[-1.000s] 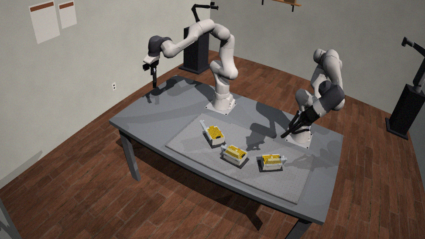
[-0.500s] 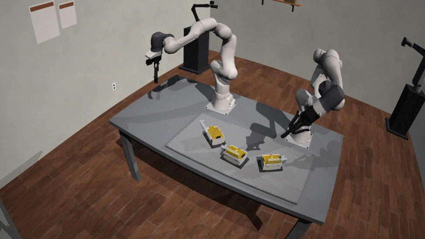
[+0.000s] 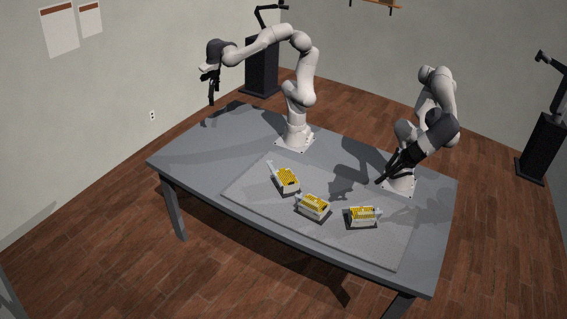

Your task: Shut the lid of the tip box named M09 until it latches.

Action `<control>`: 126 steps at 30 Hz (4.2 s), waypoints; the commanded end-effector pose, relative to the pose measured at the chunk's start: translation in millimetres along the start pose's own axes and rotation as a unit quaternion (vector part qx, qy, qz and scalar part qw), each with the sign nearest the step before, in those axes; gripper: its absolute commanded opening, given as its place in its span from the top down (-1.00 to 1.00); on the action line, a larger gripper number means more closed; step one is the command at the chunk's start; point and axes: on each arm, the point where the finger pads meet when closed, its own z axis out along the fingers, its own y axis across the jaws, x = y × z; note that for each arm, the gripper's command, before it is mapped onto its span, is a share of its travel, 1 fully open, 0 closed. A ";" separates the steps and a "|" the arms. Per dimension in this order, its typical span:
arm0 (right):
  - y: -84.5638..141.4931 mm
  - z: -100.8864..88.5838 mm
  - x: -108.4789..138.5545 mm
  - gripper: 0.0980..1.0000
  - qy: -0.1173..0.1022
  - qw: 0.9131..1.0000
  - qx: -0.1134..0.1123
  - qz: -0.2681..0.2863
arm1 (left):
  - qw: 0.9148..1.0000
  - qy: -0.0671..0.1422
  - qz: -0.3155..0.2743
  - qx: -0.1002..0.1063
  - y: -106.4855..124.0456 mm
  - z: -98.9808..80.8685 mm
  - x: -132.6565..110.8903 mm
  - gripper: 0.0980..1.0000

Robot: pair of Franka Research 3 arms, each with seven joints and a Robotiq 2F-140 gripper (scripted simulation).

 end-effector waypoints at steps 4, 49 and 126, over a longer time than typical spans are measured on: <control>28.9 7.3 -14.1 -1.00 -0.008 0.998 0.012 0.060 | 1.000 0.000 0.000 0.000 0.0 0.0 0.0 1.00; 123.7 56.1 -100.3 -1.00 -0.055 0.963 0.081 0.250 | 0.989 0.016 -0.147 -0.019 -0.2 -4.5 -3.6 1.00; 123.7 56.1 -100.3 -1.00 -0.055 0.963 0.081 0.250 | 0.737 0.013 -0.665 -0.121 -0.8 -20.4 -16.5 1.00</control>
